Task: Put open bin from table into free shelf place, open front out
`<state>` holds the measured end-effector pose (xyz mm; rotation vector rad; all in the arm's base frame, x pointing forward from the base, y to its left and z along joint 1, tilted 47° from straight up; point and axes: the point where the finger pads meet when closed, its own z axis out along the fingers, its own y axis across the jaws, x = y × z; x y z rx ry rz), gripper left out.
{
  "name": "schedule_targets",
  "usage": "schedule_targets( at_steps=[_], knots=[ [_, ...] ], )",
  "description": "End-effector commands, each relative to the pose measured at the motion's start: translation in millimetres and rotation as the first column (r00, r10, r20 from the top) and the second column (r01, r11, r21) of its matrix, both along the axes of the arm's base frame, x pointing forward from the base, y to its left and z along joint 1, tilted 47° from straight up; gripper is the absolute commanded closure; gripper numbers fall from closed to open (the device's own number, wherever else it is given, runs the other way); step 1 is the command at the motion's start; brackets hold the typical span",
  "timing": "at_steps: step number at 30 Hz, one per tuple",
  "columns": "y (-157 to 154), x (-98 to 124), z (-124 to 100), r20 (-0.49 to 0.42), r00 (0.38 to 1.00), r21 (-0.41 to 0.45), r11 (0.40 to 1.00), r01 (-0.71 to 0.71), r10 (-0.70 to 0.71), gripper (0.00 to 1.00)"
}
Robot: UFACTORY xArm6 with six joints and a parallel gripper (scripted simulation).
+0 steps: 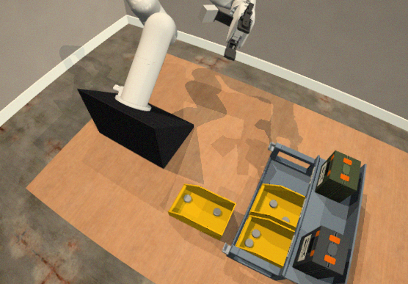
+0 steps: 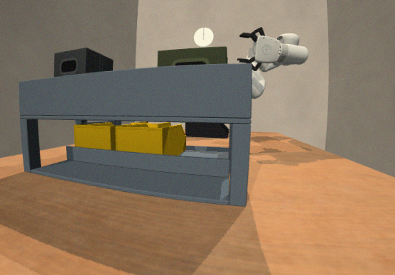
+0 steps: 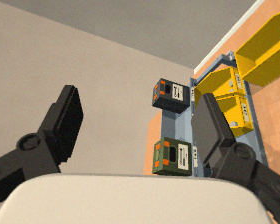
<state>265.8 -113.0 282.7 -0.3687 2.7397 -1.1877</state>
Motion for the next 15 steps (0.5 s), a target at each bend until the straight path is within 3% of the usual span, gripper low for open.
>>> schedule_targets(
  at_steps=[1,10,15],
  knots=[
    [-6.9,12.0,-19.2,0.018,0.994,-0.047,0.993,-0.111,0.112,0.0],
    [-6.9,12.0,-19.2,0.018,0.994,-0.047,0.993,-0.111,0.112,0.0],
    [-14.8,31.0,-63.4,0.001,0.941,-0.156,0.93,-0.333,0.338,0.0]
  ],
)
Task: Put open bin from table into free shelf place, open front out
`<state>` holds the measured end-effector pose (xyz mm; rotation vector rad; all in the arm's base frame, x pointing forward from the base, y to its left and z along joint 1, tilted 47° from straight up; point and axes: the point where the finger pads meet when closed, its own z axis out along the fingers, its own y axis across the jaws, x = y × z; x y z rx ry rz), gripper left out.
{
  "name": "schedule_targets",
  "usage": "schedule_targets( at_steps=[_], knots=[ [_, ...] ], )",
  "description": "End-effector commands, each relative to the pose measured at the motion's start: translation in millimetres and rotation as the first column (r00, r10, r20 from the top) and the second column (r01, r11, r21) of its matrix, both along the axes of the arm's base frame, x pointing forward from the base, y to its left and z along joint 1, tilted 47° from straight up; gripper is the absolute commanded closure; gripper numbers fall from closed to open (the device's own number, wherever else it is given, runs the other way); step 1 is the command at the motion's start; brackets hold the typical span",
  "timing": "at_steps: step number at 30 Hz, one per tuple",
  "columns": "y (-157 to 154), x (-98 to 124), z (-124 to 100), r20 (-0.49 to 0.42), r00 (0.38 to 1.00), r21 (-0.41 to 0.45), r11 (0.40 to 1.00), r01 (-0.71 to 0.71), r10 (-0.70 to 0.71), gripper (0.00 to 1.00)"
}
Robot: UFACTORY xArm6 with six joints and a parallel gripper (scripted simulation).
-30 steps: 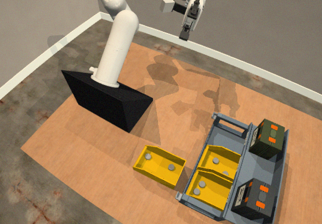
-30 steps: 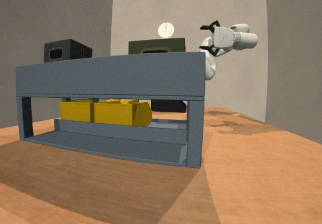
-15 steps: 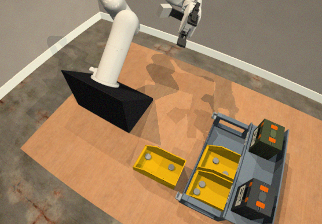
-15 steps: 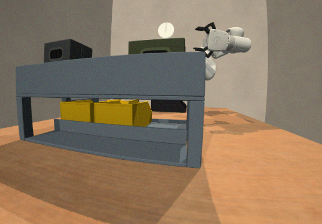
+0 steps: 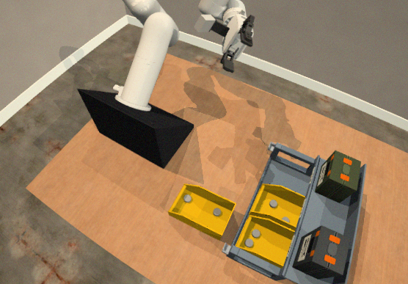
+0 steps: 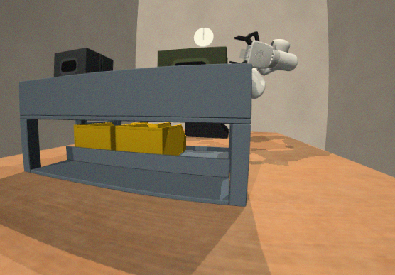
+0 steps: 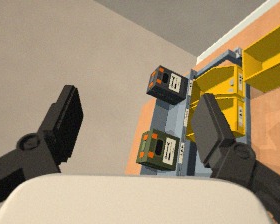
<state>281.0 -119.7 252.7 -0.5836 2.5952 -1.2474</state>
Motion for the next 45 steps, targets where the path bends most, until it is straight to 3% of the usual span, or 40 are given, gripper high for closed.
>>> schedule_targets(
  at_steps=[1,12,17,29,30,34,45],
  knots=[
    [-8.1,15.9,-33.4,0.005,0.985,-0.079,0.982,-0.173,0.174,0.0],
    [-8.1,15.9,-33.4,0.005,0.985,-0.079,0.982,-0.173,0.174,0.0],
    [-15.1,33.3,-77.1,-0.024,0.921,-0.186,0.903,-0.386,0.389,0.0],
    [-15.1,33.3,-77.1,-0.024,0.921,-0.186,0.903,-0.386,0.389,0.0],
    [-12.2,28.4,-83.6,-0.067,0.916,-0.191,0.896,-0.4,0.395,0.0],
    [-20.1,46.2,-118.6,-0.097,0.826,-0.264,0.786,-0.559,0.555,0.0],
    [-20.1,46.2,-118.6,-0.097,0.826,-0.264,0.786,-0.559,0.555,0.0]
  ],
)
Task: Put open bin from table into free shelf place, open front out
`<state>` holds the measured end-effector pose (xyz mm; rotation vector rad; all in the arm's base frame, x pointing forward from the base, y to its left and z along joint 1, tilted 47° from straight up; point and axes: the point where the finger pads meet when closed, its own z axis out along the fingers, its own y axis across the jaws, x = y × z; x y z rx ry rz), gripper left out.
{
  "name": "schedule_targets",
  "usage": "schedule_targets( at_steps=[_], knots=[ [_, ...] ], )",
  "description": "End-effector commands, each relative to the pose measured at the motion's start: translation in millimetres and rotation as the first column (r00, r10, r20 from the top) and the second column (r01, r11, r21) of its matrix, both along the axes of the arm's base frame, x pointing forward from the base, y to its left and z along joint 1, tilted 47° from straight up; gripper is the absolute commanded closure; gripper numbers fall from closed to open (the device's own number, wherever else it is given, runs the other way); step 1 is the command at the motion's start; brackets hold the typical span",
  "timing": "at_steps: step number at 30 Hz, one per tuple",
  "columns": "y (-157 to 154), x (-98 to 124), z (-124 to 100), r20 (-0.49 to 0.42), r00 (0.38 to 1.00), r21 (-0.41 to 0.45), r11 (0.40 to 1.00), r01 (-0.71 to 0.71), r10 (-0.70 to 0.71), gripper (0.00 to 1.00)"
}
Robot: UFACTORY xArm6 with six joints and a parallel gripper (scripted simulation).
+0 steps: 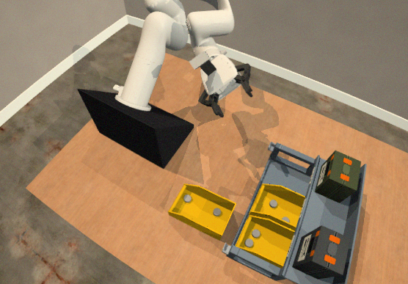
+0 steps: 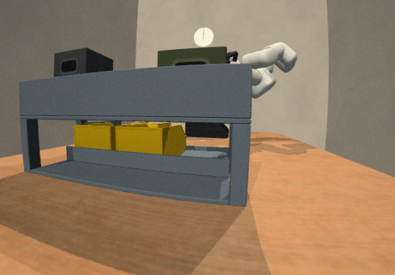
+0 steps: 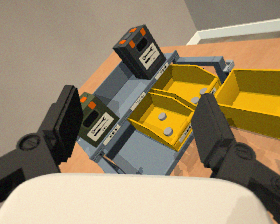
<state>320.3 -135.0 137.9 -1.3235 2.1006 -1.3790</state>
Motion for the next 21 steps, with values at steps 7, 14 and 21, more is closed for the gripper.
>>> schedule_targets(
  at_steps=[7,14,21],
  knots=[
    [-12.0,25.1,-43.0,0.018,0.969,-0.096,0.965,-0.244,0.247,0.0],
    [-12.0,25.1,-43.0,0.018,0.969,-0.096,0.965,-0.244,0.247,0.0],
    [-17.2,38.9,-69.5,0.0,0.929,-0.145,0.919,-0.367,0.371,0.0]
  ],
)
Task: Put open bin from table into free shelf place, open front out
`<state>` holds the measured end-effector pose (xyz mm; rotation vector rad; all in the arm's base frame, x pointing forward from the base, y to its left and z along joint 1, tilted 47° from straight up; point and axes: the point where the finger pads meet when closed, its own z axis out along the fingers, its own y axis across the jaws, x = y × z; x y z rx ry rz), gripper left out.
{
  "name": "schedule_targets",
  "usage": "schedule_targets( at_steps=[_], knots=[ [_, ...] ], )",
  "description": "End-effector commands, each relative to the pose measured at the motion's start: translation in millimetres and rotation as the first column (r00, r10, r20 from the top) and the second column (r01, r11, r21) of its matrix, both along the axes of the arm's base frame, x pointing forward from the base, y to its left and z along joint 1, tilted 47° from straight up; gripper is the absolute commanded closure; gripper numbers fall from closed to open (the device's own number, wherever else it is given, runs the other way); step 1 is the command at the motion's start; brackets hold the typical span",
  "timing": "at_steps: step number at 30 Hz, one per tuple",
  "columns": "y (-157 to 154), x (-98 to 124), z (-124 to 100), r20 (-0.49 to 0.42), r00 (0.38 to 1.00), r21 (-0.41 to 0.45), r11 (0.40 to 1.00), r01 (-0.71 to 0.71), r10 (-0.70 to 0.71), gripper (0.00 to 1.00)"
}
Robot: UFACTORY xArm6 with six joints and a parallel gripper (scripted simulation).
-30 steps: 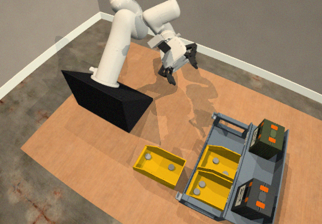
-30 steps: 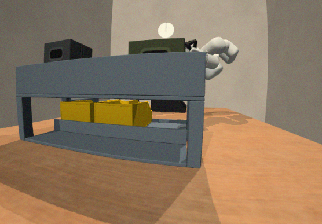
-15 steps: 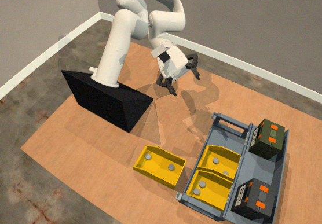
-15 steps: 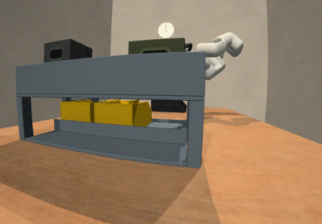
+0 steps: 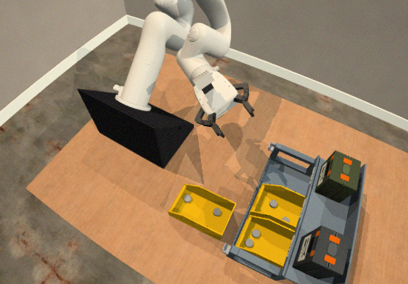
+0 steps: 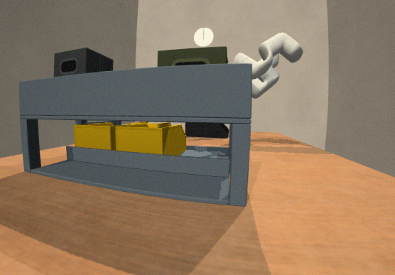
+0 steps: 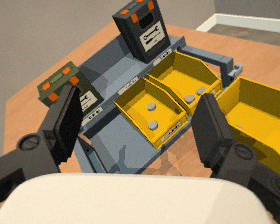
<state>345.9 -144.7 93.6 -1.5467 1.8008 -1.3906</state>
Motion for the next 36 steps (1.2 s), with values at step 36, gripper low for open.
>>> schedule_targets(
  at_steps=[36],
  knots=[
    [-23.3,41.0,-76.6,-0.03,0.773,-0.255,0.743,-0.619,0.633,0.0]
  ],
)
